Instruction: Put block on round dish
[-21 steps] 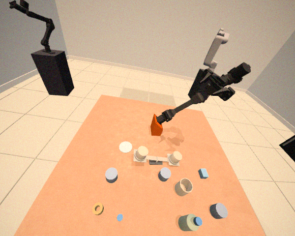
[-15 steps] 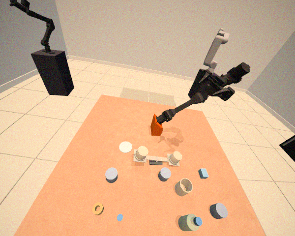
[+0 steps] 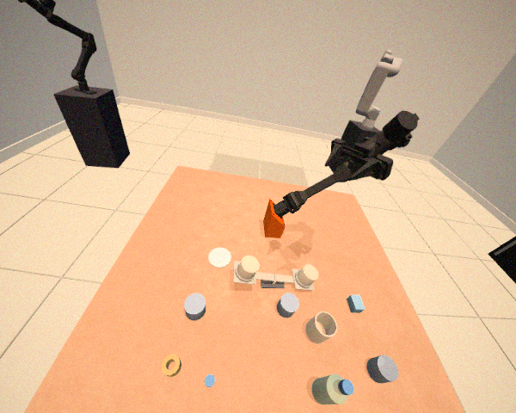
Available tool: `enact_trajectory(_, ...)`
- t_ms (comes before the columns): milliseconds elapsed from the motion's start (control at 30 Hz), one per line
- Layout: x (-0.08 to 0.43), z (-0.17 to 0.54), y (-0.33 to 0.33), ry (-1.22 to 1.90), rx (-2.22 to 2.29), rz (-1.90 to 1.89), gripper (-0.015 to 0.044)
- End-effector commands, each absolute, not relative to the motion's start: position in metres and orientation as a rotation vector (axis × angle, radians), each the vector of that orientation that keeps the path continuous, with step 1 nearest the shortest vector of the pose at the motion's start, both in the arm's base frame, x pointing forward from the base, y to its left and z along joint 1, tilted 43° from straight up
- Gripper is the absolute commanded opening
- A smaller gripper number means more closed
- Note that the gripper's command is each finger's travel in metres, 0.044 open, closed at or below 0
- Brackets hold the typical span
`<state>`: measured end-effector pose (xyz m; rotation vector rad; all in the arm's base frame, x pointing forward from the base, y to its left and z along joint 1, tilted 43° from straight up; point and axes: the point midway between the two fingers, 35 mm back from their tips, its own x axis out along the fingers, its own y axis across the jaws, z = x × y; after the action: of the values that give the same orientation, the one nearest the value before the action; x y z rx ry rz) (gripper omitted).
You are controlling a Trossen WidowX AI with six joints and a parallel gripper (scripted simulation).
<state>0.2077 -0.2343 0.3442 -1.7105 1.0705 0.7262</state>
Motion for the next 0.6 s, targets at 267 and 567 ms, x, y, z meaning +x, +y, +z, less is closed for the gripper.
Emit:
enact_trajectory(267, 0.214, 0.286, -0.235, 1.004, -1.330, 0.649, 0.0440)
enact_trajectory(567, 0.214, 0.246, -0.231, 0.966, -1.049, 0.590, 0.0440)
